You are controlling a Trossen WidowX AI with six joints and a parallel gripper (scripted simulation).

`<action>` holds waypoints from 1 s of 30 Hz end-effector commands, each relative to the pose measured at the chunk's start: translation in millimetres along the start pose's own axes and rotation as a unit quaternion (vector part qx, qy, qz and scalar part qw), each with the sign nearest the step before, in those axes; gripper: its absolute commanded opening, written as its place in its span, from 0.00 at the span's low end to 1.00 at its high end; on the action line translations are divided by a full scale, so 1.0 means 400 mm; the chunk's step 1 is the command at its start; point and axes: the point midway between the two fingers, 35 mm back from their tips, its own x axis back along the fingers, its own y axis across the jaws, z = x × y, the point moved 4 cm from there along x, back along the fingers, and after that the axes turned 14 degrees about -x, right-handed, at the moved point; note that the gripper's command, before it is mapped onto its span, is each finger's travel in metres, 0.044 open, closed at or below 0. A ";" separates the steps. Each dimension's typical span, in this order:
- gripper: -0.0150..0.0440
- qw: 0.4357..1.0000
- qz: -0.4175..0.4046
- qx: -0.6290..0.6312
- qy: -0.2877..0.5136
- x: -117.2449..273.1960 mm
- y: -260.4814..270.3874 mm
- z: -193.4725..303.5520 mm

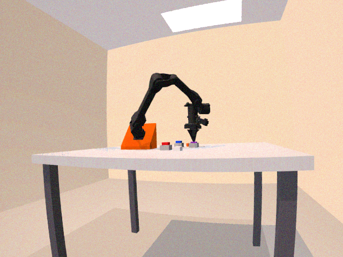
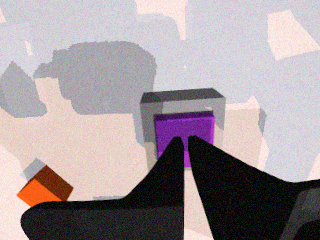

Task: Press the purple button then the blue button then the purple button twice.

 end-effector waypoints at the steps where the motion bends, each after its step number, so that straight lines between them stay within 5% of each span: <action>1: 0.29 1.000 0.000 0.000 0.000 0.006 0.000 0.000; 9: 0.29 1.000 0.002 0.003 -0.001 0.085 0.000 0.001; 14: 0.29 1.000 0.001 0.004 0.000 0.227 0.001 0.002; 19: 0.29 1.000 0.001 0.004 0.000 0.234 0.004 0.010; 25: 0.29 1.000 -0.002 0.006 0.003 0.237 0.055 0.254; 30: 0.29 1.000 0.000 0.006 0.002 0.234 0.055 0.283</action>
